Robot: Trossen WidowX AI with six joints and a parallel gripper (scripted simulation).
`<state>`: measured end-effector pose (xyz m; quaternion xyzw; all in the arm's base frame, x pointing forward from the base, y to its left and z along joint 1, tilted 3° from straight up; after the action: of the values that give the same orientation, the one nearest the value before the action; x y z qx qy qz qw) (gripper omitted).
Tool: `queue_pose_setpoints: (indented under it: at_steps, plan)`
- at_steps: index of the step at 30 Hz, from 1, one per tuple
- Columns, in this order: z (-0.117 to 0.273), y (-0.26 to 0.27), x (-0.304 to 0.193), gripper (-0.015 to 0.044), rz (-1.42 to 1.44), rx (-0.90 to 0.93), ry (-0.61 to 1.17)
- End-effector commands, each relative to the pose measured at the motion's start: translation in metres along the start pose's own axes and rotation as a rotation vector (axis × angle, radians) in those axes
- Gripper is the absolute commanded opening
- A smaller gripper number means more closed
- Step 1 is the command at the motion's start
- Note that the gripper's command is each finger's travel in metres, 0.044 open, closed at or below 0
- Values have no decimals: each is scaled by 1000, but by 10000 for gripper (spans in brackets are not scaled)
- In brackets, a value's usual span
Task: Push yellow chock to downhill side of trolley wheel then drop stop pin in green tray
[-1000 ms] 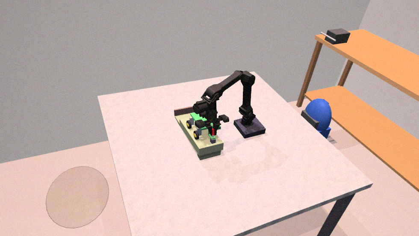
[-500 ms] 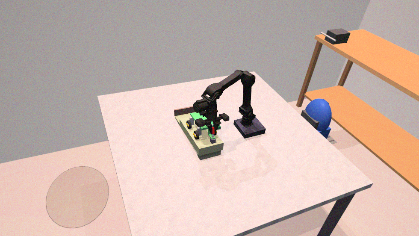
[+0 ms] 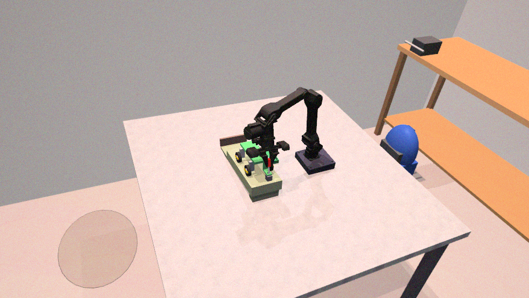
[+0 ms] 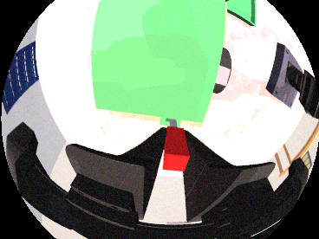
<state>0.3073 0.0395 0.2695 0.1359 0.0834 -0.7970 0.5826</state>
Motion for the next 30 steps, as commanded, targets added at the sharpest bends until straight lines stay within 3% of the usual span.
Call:
queue_pose_setpoints:
  at_steps: [1, 30]
  plan:
    - [5, 0, -1, 0, 6, 2, 5]
    - [23, 0, -5, 0, 6, 2, 5]
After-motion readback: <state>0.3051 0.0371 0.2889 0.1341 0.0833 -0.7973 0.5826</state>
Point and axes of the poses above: the point midway between the two fingers, 35 mm back from their tips, its own z axis back along the fingers, its own y axis across the jaws, x = y × z, the point moved 10 cm from there along z, back along the fingers, and after that the axes turned 9 degrees about -z, right-handed, at the moved point
